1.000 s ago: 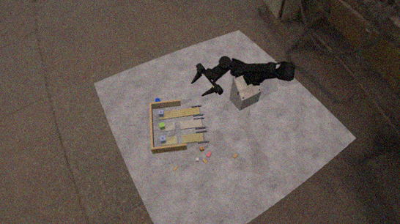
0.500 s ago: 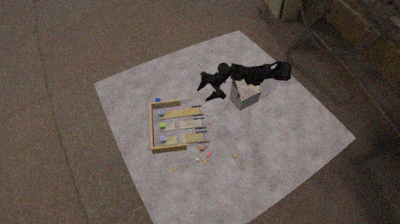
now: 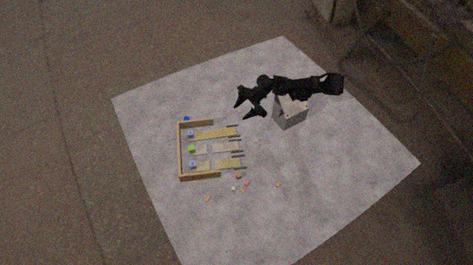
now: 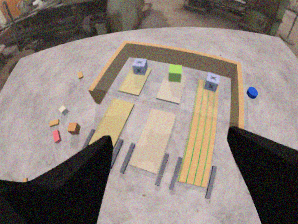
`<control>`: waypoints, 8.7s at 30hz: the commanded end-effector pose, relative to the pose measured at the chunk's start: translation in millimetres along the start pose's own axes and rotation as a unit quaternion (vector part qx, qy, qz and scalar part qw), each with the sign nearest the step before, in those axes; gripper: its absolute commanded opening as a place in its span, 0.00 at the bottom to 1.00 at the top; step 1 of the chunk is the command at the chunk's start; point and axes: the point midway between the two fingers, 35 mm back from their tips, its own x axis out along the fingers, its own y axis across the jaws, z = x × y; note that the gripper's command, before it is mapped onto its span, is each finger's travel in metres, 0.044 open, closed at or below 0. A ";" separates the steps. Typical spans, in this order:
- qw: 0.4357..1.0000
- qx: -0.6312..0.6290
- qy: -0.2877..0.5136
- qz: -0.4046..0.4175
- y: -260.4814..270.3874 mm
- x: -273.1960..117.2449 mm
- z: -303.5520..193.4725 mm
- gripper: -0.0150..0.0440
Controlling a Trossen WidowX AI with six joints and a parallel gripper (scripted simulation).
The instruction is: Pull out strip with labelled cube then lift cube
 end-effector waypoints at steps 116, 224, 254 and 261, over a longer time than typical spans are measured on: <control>0.879 0.149 0.446 -0.077 -55.1 136.3 -121.7 0.25; 0.878 0.150 0.447 -0.077 -35.1 96.1 -159.3 0.25; 0.878 0.151 0.448 -0.077 -21.9 67.7 -180.5 0.25; 0.877 0.151 0.448 -0.077 -19.1 61.6 -185.0 0.25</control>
